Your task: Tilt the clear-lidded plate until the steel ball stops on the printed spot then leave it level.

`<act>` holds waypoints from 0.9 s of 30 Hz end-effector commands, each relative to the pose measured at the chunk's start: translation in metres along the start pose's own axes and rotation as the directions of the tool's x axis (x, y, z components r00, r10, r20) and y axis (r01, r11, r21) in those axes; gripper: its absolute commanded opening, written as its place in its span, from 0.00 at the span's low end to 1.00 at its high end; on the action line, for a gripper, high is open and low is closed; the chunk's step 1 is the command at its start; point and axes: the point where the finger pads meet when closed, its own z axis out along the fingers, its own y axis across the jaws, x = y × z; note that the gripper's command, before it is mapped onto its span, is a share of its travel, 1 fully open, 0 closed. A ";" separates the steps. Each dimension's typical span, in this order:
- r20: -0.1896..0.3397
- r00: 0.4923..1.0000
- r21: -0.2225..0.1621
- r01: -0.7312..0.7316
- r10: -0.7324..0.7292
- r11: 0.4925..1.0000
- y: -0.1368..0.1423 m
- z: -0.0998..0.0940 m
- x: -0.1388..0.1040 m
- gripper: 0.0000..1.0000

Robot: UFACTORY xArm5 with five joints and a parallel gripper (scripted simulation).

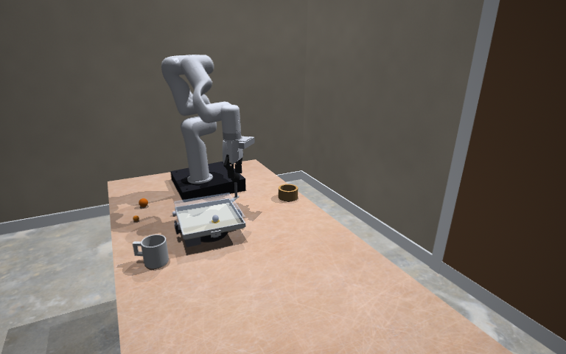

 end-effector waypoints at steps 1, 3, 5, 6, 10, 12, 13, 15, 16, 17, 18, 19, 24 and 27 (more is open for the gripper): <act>-0.003 1.000 -0.001 0.000 0.000 1.000 0.000 -0.008 0.001 0.62; -0.003 1.000 -0.001 0.000 0.000 1.000 0.000 -0.012 0.001 0.62; -0.003 1.000 -0.001 0.000 0.000 1.000 0.000 -0.012 0.001 0.62; -0.003 1.000 -0.001 0.000 0.000 1.000 0.000 -0.013 0.001 0.62; -0.003 1.000 -0.001 0.000 0.000 1.000 0.000 -0.020 0.001 0.62; -0.003 1.000 -0.001 0.000 0.000 1.000 0.000 -0.023 0.001 0.62; -0.003 1.000 -0.001 0.000 0.000 1.000 -0.001 -0.024 0.001 0.62; -0.003 1.000 -0.001 0.000 0.000 1.000 -0.001 -0.027 0.001 0.62; -0.003 1.000 -0.001 0.000 0.000 1.000 -0.001 -0.028 0.001 0.62; -0.003 1.000 -0.001 0.000 0.000 1.000 -0.001 -0.029 0.001 0.62; -0.003 1.000 -0.001 0.000 0.000 1.000 -0.001 -0.029 0.001 0.62; -0.003 1.000 -0.001 0.000 0.000 1.000 -0.001 -0.030 0.001 0.62; -0.003 1.000 -0.001 0.000 0.000 1.000 -0.001 -0.032 0.001 0.62; -0.003 1.000 -0.001 0.000 0.000 1.000 -0.001 -0.033 0.001 0.62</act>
